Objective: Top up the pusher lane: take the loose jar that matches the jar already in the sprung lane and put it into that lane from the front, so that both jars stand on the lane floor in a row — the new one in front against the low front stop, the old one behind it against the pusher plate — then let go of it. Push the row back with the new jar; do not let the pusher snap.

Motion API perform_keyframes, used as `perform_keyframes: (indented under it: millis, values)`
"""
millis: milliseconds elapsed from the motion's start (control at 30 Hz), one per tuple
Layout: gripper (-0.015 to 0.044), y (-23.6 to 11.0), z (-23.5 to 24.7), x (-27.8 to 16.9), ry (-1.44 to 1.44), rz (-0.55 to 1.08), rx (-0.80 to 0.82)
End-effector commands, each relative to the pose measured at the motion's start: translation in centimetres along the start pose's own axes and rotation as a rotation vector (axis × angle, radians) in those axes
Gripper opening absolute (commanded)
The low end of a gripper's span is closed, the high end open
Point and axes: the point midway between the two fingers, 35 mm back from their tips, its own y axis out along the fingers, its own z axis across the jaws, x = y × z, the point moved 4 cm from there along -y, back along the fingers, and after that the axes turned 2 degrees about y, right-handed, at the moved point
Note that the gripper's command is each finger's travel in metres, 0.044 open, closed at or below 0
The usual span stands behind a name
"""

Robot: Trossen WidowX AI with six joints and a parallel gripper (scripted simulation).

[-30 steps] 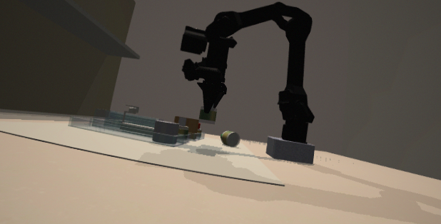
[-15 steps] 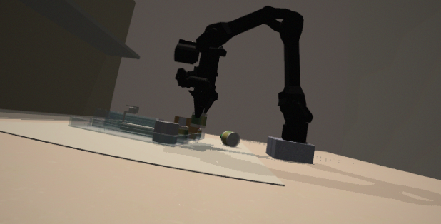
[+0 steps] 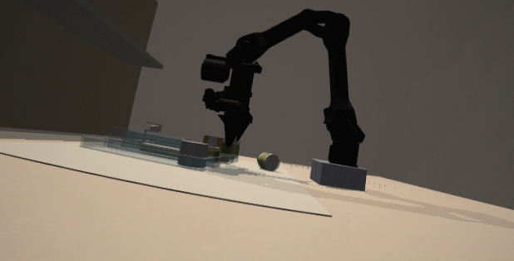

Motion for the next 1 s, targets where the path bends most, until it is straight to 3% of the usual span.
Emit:
perform_keyframes:
  millis: [0,967]
  values:
    - [0.0000,0.1,0.0,0.2,-0.004,0.000,-0.002]
    - [0.0000,0.1,0.1,1.6,-0.004,-0.001,-0.002]
